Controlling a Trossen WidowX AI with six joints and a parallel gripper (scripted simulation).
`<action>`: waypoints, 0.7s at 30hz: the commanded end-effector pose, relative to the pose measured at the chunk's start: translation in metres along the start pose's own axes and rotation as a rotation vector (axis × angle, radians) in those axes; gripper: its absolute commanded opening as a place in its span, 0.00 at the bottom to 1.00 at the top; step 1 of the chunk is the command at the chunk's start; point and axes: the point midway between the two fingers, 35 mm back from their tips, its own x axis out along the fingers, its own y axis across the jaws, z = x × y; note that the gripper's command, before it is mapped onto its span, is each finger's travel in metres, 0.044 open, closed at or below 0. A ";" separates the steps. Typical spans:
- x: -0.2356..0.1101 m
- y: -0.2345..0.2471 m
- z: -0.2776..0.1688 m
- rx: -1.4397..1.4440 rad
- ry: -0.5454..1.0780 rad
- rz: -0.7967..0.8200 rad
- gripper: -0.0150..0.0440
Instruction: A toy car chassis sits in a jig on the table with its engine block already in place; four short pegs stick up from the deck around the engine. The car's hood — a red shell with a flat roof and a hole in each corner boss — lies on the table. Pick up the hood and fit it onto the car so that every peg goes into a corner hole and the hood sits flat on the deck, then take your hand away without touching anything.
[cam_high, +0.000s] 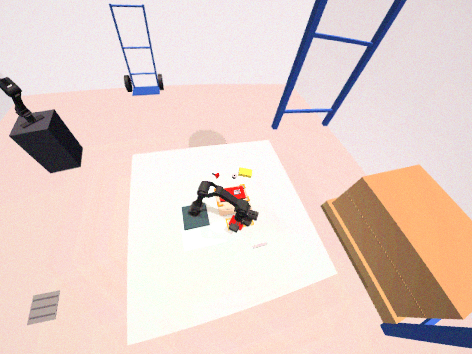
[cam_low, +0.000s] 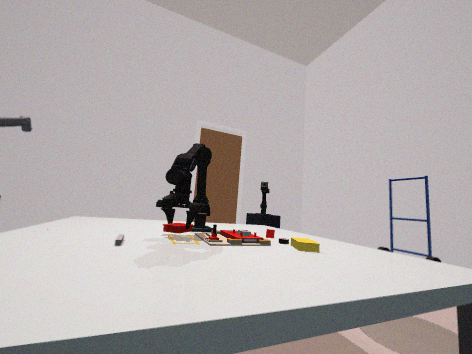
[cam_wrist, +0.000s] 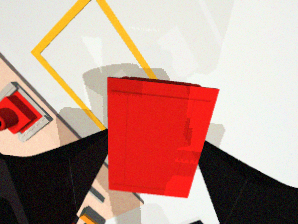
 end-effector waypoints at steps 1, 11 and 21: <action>-0.014 0.000 0.002 0.000 -0.010 0.002 0.25; -0.052 0.000 0.001 0.000 -0.010 0.002 0.25; -0.074 0.000 0.001 0.000 -0.010 0.002 0.25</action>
